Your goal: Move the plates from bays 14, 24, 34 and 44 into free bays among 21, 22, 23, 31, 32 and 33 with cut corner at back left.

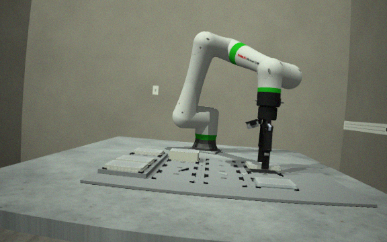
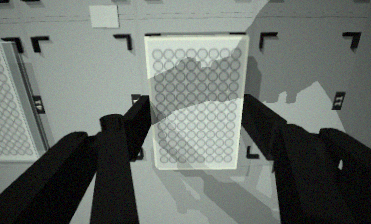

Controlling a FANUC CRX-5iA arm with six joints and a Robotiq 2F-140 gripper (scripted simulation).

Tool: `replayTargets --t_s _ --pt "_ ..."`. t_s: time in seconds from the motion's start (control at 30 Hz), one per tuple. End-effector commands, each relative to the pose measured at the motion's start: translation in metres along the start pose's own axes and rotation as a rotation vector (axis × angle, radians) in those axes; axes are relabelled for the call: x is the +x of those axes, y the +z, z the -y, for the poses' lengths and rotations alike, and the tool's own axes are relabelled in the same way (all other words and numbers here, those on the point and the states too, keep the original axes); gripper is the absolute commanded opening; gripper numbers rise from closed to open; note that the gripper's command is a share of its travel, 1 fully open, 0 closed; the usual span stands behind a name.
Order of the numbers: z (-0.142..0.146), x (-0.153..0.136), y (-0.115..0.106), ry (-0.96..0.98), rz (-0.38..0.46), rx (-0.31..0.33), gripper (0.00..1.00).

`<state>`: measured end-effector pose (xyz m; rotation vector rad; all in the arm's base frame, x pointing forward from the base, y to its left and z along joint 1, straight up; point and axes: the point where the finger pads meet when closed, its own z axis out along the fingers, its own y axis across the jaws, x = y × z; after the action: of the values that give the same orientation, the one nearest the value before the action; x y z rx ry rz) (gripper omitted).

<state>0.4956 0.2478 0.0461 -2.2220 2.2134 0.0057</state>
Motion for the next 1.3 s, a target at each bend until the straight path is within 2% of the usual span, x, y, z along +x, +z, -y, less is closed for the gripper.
replayTargets --t_s 0.0,1.27 --pt "0.0006 -0.0002 -0.0009 0.0 0.001 0.002 0.1" --pt "0.0006 -0.0002 0.0054 0.0 0.001 0.002 0.1"
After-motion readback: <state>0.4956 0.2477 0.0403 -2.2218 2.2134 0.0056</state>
